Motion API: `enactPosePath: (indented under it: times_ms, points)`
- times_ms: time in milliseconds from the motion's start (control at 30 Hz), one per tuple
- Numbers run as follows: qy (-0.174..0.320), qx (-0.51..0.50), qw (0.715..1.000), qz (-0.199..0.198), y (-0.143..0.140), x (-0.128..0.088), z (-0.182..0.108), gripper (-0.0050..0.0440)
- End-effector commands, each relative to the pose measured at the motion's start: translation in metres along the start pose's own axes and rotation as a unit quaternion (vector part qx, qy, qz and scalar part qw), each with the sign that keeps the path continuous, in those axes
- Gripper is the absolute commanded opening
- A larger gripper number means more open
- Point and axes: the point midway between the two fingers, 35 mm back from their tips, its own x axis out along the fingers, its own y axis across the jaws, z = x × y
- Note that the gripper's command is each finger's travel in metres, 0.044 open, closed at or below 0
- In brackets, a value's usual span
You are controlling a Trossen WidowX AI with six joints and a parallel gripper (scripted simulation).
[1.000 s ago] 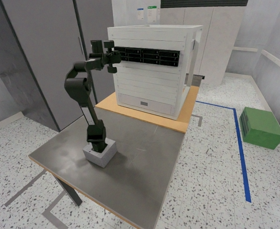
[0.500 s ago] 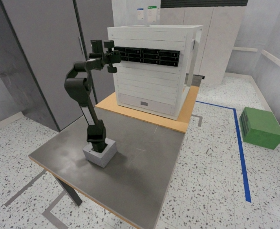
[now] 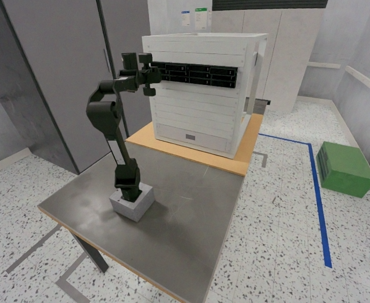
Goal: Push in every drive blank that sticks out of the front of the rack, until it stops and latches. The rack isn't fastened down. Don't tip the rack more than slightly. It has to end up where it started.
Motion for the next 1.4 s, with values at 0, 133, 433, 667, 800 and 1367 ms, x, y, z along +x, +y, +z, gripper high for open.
enactPosePath:
  times_ms: [0,133,433,667,800,1367]
  points:
    - [0.0,0.007,1.0,0.012,0.0116,0.0,0.0012,-0.005]
    - [0.0,0.007,1.0,0.012,0.0116,0.0,0.0012,-0.005]
    - [0.0,0.007,1.0,0.012,0.0116,0.0,0.0012,-0.005]
    - [0.0,0.007,1.0,0.012,0.0116,0.0,0.0012,-0.005]
    - [0.0,0.007,1.0,0.012,0.0116,0.0,0.0012,-0.005]
    - [0.0,0.007,1.0,0.012,0.012,0.01,0.0012,-0.005]
